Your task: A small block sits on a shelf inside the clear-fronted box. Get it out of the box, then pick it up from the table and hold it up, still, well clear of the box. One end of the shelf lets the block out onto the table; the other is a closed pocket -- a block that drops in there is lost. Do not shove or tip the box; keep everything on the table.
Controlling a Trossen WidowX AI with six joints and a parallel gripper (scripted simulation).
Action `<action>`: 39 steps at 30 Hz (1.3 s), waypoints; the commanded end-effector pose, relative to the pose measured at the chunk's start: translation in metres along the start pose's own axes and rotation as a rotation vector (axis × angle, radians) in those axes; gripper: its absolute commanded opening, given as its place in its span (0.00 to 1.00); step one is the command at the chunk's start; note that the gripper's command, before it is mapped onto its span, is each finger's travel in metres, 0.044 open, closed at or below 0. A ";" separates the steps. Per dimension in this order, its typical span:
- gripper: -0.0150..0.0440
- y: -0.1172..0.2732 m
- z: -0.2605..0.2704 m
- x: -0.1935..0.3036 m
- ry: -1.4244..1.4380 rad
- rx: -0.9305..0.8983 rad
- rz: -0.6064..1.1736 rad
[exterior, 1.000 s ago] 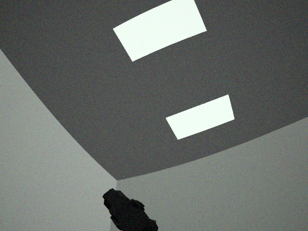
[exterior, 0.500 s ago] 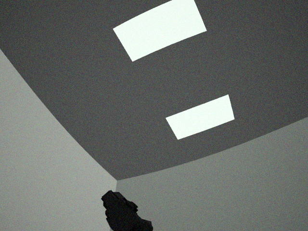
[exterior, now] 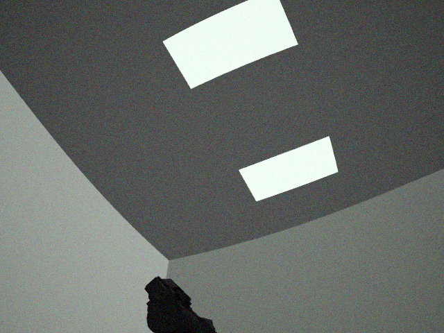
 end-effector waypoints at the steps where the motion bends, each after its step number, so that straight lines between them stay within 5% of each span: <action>1: 0.93 -0.003 -0.003 0.007 -0.014 0.002 0.006; 12: 0.93 -0.004 -0.004 0.011 -0.014 0.002 0.006; 21: 0.93 0.056 -0.007 0.028 -0.002 -0.004 -0.001; 32: 0.93 0.056 -0.008 0.026 0.004 0.008 0.000; 36: 0.75 0.059 -0.013 0.034 -0.296 0.035 -0.054; 39: 0.74 0.058 -0.010 0.038 -0.622 0.015 -0.093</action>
Point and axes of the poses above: the point midway between the two fingers, 35 mm back from their tips, its own y axis back along the fingers, its own z axis across the jaws, x = y × z, the point moved 1 cm from there along y, back along the fingers, and after that the axes turned 15 degrees about -y, right-handed, at the moved point
